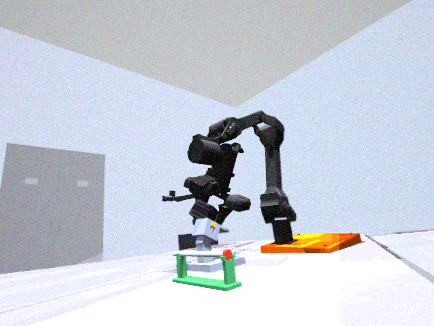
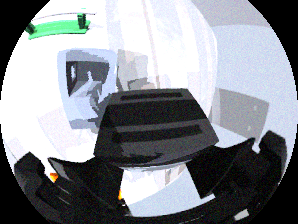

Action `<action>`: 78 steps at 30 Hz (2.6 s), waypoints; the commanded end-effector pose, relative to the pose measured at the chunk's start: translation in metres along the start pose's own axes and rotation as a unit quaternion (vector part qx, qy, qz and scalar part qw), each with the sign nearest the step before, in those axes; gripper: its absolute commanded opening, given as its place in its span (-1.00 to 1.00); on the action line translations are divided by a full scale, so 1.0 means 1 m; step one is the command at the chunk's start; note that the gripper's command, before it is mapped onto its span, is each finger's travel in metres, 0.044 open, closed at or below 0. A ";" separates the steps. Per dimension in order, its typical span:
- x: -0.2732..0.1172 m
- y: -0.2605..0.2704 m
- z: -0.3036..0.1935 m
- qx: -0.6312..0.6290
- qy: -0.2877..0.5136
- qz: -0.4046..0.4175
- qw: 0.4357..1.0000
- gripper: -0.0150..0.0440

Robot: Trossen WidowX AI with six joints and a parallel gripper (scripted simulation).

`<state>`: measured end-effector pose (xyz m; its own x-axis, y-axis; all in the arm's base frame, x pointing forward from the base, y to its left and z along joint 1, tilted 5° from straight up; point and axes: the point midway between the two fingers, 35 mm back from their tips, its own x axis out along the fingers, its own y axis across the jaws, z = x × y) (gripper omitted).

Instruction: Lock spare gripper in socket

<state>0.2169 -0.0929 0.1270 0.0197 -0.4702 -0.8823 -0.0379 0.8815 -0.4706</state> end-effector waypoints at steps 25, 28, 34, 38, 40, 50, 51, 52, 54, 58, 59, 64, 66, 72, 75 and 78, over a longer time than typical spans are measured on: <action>-0.017 0.005 -0.002 0.252 -0.003 -0.069 0.965 -0.49; -0.019 0.006 -0.002 0.278 -0.006 -0.076 0.958 -0.49; -0.022 0.007 -0.002 0.329 -0.015 -0.090 0.940 -0.49; -0.025 0.008 -0.002 0.363 -0.022 -0.099 0.926 -0.49; -0.026 0.008 -0.002 0.380 -0.027 -0.103 0.919 -0.49; -0.033 0.009 -0.002 0.460 -0.052 -0.122 0.878 -0.49; -0.034 0.010 -0.002 0.468 -0.054 -0.123 0.874 -0.49; -0.034 0.010 -0.002 0.476 -0.057 -0.125 0.869 -0.49; -0.036 0.010 -0.002 0.491 -0.063 -0.128 0.860 -0.49; -0.039 0.011 -0.001 0.521 -0.076 -0.133 0.840 -0.49; -0.040 0.011 -0.001 0.528 -0.080 -0.134 0.835 -0.49; -0.043 0.011 -0.001 0.564 -0.097 -0.138 0.808 -0.49; -0.045 0.012 0.000 0.578 -0.104 -0.139 0.797 -0.49; -0.050 0.013 0.001 0.618 -0.127 -0.141 0.763 -0.49; -0.052 0.013 0.001 0.638 -0.139 -0.141 0.744 -0.49; -0.055 0.013 0.002 0.656 -0.152 -0.140 0.726 -0.49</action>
<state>0.2150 -0.0560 0.1642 0.0544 -0.7684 -0.6377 0.9840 0.1498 -0.0966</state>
